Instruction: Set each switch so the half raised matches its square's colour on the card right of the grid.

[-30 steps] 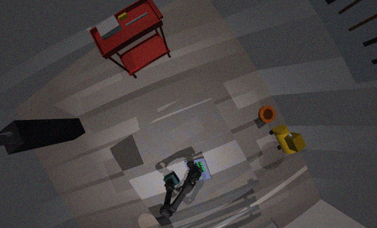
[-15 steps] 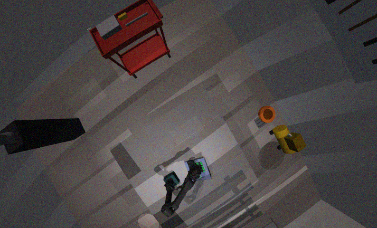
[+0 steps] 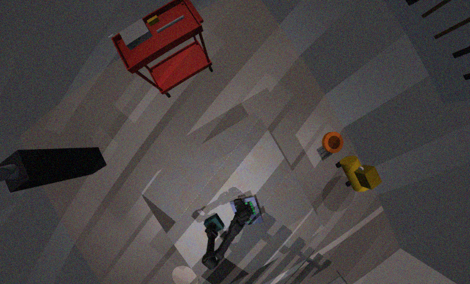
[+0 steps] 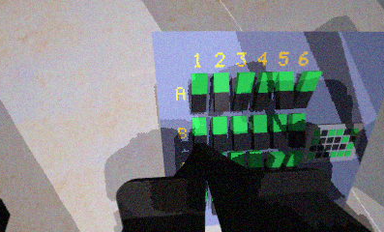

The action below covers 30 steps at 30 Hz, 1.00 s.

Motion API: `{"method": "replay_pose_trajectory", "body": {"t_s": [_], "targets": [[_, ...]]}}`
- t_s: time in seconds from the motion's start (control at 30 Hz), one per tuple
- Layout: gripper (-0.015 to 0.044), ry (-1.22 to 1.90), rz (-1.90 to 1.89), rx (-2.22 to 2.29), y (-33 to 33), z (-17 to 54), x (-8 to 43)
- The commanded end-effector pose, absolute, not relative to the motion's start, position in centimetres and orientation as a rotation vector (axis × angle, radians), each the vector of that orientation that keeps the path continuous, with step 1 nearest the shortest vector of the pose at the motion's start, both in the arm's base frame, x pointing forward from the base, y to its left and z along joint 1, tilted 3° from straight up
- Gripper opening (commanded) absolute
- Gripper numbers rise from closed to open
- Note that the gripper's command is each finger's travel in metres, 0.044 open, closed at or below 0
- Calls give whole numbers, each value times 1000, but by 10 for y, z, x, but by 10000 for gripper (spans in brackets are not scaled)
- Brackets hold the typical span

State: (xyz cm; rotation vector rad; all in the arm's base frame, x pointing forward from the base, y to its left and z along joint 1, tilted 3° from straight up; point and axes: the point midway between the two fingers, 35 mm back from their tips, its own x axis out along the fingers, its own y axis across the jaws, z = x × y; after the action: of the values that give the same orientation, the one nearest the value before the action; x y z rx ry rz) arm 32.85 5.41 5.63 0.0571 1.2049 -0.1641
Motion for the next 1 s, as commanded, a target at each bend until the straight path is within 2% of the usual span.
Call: {"method": "replay_pose_trajectory", "body": {"t_s": [0.0, 0.97], "targets": [[0, 1204, -162, 54, 54, 56, 329], [0, 1204, -162, 54, 54, 53, 330]]}}
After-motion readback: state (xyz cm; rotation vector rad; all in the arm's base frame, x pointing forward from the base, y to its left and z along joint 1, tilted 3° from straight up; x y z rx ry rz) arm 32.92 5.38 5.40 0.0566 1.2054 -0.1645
